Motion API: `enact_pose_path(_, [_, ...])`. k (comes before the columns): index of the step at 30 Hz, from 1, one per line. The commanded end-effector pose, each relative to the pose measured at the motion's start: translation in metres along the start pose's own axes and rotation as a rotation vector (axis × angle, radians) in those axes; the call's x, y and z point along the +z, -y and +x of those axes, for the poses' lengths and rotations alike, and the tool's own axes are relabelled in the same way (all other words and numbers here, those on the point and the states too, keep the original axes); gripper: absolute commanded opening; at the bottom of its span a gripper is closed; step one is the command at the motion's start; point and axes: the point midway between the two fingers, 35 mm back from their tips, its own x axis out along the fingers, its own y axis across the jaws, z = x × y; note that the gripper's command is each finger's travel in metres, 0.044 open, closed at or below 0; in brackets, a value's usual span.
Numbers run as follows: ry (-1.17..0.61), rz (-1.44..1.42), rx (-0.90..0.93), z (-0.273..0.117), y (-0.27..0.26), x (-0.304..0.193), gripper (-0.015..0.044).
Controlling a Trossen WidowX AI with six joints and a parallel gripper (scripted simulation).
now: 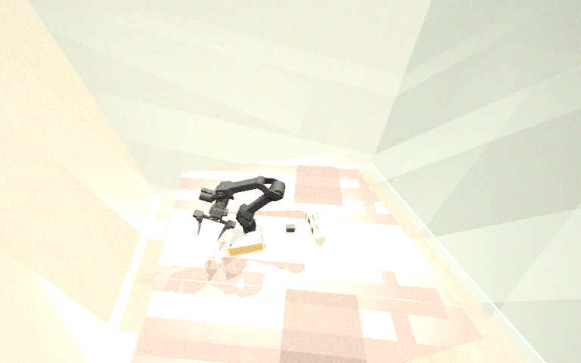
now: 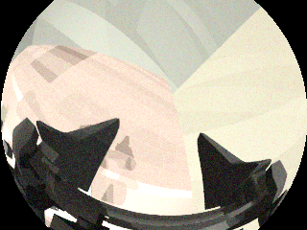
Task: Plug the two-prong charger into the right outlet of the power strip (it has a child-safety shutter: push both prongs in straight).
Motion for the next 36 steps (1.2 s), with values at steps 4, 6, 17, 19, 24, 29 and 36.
enact_pose_path(4, [-0.023,0.038,-0.009,-0.001,0.001,-0.005,0.0440])
enact_pose_path(6, [-0.041,0.068,-0.017,-0.003,0.003,-0.008,0.0440])
enact_pose_path(17, [-0.142,0.226,-0.111,-0.018,0.017,-0.031,0.0440])
enact_pose_path(19, [-0.159,0.255,-0.131,-0.022,0.019,-0.035,0.0440])
enact_pose_path(24, [-0.208,0.314,-0.179,-0.032,0.025,-0.045,0.0440])
enact_pose_path(29, [-0.257,0.370,-0.228,-0.043,0.030,-0.056,0.0440])
enact_pose_path(36, [-0.321,0.449,-0.295,-0.059,0.036,-0.070,0.0440])
